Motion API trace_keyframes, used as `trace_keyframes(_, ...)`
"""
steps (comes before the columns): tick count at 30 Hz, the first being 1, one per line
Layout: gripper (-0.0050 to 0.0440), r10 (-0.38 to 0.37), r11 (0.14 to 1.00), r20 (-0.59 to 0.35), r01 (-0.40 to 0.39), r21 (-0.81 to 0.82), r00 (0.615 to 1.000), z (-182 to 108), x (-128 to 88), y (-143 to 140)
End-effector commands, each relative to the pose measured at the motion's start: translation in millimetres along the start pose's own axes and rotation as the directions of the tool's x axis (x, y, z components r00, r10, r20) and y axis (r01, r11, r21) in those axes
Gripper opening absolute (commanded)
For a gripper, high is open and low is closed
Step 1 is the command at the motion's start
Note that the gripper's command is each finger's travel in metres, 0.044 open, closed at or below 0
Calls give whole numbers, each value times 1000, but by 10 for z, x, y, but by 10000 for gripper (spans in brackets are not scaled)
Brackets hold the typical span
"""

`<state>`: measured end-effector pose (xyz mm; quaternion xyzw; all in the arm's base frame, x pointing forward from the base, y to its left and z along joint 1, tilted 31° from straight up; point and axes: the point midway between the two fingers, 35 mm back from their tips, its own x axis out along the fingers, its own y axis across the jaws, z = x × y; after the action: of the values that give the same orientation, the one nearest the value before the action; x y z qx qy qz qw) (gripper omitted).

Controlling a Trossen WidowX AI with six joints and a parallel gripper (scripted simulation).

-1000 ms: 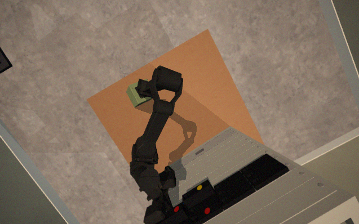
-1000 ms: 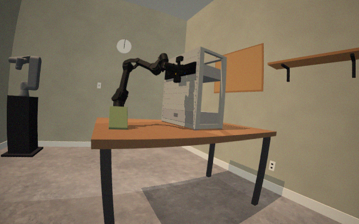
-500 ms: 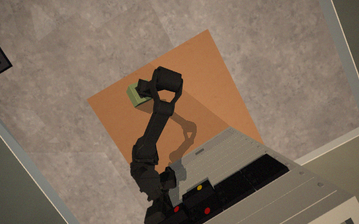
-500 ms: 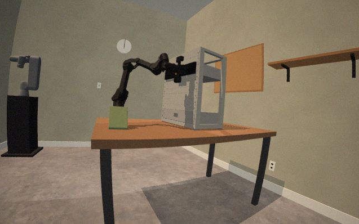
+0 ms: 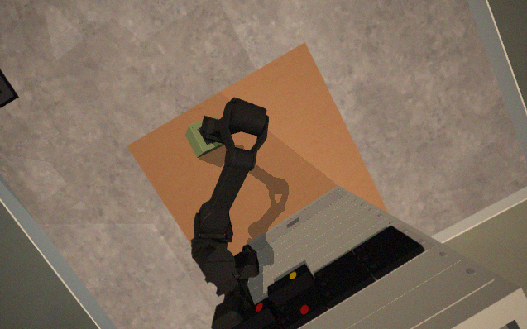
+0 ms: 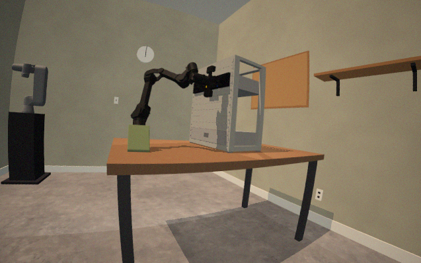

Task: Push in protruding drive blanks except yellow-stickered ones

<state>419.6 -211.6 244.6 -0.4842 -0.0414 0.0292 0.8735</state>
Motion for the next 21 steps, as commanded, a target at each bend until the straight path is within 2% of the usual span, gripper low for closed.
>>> trace_keyframes(1,0,-30,999,2,30,-27,1000,48,16,-143)
trace_keyframes(21,0,-30,999,2,30,-27,1000,49,40,-157)
